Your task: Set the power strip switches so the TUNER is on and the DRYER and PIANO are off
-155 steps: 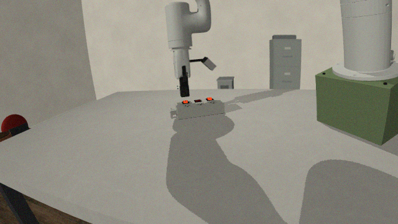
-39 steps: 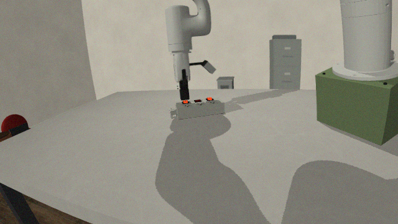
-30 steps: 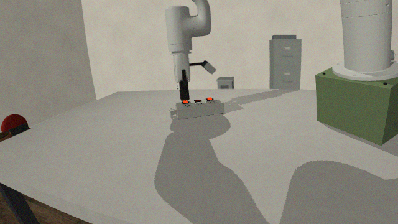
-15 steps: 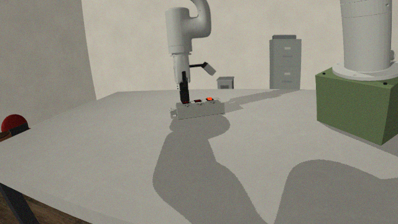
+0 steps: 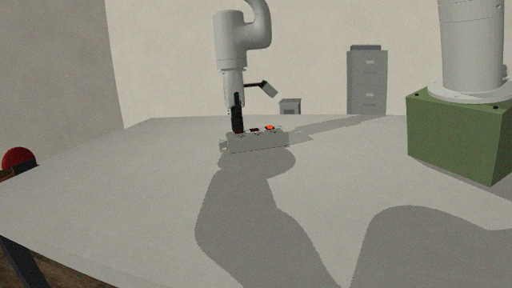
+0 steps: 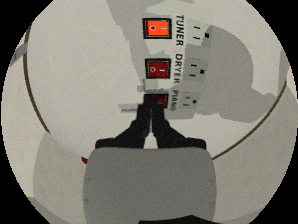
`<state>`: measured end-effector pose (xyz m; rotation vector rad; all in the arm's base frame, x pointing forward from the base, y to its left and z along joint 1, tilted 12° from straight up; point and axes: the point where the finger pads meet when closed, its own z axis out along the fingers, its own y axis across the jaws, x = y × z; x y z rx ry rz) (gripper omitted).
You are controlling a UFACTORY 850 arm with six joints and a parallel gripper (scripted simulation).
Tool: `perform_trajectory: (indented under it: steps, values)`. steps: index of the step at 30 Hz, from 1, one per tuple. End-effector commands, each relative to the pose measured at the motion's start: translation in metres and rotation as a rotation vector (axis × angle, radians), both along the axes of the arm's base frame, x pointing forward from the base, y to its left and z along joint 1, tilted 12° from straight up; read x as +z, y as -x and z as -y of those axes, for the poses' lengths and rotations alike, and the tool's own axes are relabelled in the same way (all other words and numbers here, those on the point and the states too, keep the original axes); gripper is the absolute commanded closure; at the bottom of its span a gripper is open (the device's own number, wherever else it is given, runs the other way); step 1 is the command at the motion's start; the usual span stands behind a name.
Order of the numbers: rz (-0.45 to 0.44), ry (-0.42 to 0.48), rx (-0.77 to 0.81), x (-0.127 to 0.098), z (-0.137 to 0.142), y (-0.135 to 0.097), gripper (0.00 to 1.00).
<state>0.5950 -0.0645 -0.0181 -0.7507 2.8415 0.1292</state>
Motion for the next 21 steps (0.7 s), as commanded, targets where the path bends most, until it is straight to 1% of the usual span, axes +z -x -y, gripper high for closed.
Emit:
perform_trajectory:
  steps: [1,13,21]
  values:
    - [0.000,0.000,0.000,0.000,0.000,0.000,1.00]
    - [0.000,0.000,0.000,0.001,0.000,0.000,1.00]
    - [0.000,0.000,0.000,0.018,0.002,0.003,1.00]
